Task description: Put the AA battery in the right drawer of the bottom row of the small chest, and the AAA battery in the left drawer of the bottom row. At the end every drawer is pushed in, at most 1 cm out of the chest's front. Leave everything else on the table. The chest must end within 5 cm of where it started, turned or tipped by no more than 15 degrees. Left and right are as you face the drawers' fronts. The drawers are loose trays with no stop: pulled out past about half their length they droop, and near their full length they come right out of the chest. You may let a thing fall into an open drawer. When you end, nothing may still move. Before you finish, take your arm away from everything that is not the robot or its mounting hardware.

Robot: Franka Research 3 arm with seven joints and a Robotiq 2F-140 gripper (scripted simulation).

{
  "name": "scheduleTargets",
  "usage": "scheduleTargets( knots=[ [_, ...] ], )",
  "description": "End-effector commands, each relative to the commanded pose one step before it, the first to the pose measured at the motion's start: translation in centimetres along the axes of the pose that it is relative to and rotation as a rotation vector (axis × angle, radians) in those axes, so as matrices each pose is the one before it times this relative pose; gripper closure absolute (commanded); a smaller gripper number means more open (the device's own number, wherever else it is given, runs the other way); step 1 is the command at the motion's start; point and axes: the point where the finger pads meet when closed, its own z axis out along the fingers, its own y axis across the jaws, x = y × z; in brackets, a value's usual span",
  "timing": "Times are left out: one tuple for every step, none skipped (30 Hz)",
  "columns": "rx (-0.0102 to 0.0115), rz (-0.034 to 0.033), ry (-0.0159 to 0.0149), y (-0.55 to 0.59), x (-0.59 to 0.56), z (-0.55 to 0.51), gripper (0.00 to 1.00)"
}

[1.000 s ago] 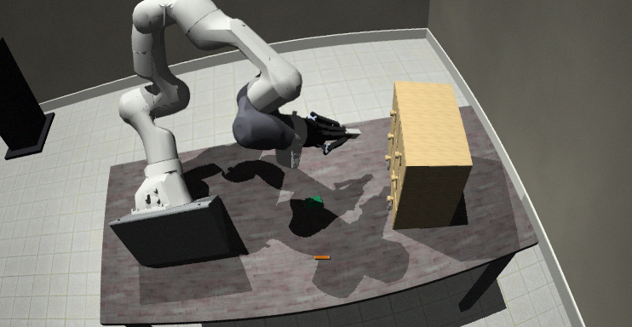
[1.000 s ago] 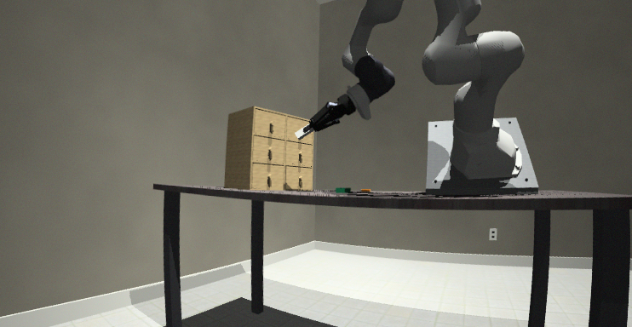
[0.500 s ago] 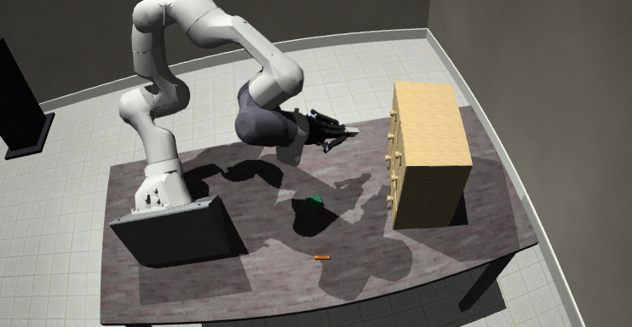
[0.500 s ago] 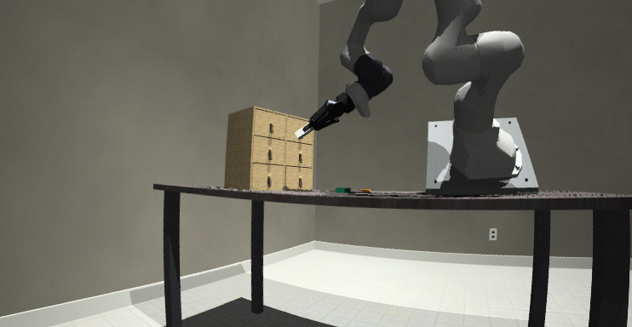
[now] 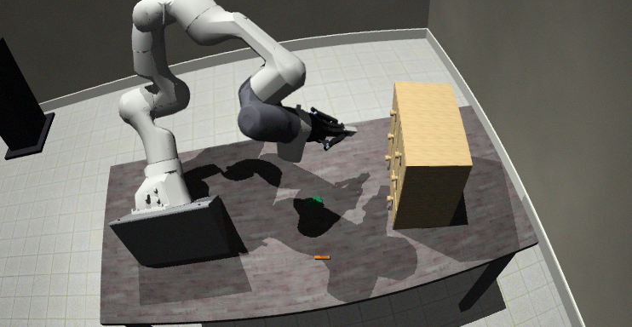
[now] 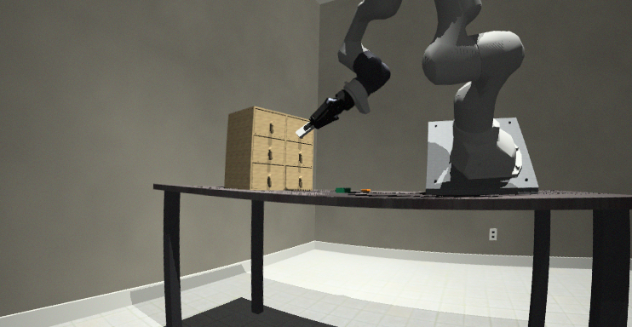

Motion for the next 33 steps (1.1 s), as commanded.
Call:
scheduleTargets(
  knots=[
    [-0.01154,0.05182,0.02838,0.39,0.401,-0.012,1.0],
    [0.0,0.0,0.0,0.0,0.0,0.0,1.0],
    [0.0,0.0,0.0,0.0,0.0,0.0,1.0],
    [0.0,0.0,0.0,0.0,0.0,0.0,1.0],
    [0.0,0.0,0.0,0.0,0.0,0.0,1.0],
    [0.0,0.0,0.0,0.0,0.0,0.0,1.0],
    [0.0,0.0,0.0,0.0,0.0,0.0,1.0],
    [0.0,0.0,0.0,0.0,0.0,0.0,1.0],
    [0.0,0.0,0.0,0.0,0.0,0.0,1.0],
    [0.0,0.0,0.0,0.0,0.0,0.0,1.0],
    [0.0,0.0,0.0,0.0,0.0,0.0,1.0],
    [0.0,0.0,0.0,0.0,0.0,0.0,1.0],
    [0.0,0.0,0.0,0.0,0.0,0.0,1.0],
    [0.0,0.0,0.0,0.0,0.0,0.0,1.0],
    [0.0,0.0,0.0,0.0,0.0,0.0,1.0],
    [0.0,0.0,0.0,0.0,0.0,0.0,1.0],
    [0.0,0.0,0.0,0.0,0.0,0.0,1.0],
    [0.0,0.0,0.0,0.0,0.0,0.0,1.0],
    [0.0,0.0,0.0,0.0,0.0,0.0,1.0],
    [0.0,0.0,0.0,0.0,0.0,0.0,1.0],
    [0.00076,0.02492,0.09888,0.398,0.844,-0.68,1.0],
    [0.0,0.0,0.0,0.0,0.0,0.0,1.0],
    [0.0,0.0,0.0,0.0,0.0,0.0,1.0],
    [0.0,0.0,0.0,0.0,0.0,0.0,1.0],
    [0.0,0.0,0.0,0.0,0.0,0.0,1.0],
    [0.0,0.0,0.0,0.0,0.0,0.0,1.0],
    [0.0,0.0,0.0,0.0,0.0,0.0,1.0],
    [0.0,0.0,0.0,0.0,0.0,0.0,1.0],
    [0.0,0.0,0.0,0.0,0.0,0.0,1.0],
    [0.0,0.0,0.0,0.0,0.0,0.0,1.0],
    [0.0,0.0,0.0,0.0,0.0,0.0,1.0],
    [0.0,0.0,0.0,0.0,0.0,0.0,1.0],
    [0.0,0.0,0.0,0.0,0.0,0.0,1.0]
  ],
)
